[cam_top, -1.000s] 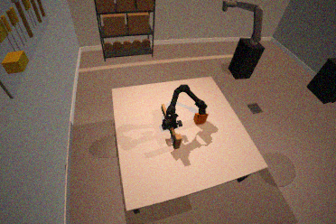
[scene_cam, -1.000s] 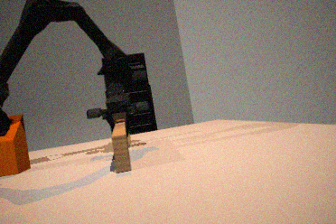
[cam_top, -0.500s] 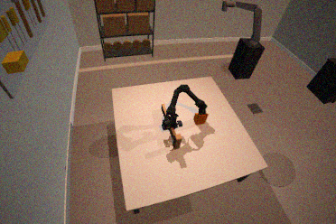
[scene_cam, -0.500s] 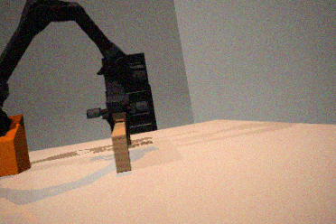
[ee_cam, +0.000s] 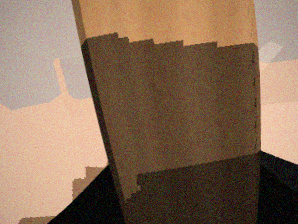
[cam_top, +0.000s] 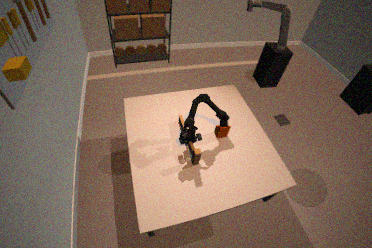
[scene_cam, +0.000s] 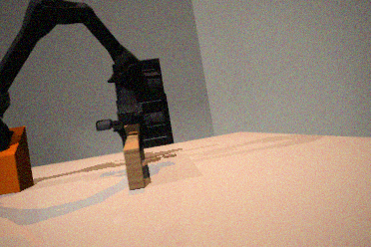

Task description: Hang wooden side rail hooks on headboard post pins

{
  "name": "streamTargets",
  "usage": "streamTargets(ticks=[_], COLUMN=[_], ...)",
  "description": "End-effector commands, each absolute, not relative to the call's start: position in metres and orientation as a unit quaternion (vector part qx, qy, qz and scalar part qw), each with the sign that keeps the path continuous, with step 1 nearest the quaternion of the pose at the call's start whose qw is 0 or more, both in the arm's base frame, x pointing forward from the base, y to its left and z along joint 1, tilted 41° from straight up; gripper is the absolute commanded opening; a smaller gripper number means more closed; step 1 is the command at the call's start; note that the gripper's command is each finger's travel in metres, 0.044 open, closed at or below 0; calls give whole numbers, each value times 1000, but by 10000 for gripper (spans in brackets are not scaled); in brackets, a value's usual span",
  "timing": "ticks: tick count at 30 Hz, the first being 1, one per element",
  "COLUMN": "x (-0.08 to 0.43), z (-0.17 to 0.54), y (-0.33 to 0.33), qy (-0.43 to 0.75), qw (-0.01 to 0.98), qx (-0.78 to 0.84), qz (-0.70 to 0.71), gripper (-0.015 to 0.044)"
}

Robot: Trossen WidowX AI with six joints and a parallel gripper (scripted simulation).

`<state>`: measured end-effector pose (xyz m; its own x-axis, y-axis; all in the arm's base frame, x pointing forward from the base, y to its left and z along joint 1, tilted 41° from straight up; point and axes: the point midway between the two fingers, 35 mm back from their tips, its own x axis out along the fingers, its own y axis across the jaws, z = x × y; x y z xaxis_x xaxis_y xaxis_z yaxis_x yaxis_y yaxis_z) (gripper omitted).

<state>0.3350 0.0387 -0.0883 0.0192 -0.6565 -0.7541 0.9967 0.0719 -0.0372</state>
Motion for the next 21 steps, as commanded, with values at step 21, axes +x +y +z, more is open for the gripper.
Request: streamTargets(ticks=[21], x=[336], z=[-90], y=[45], qy=[317], qw=[663], qx=[271], qz=[-622], gripper=[0])
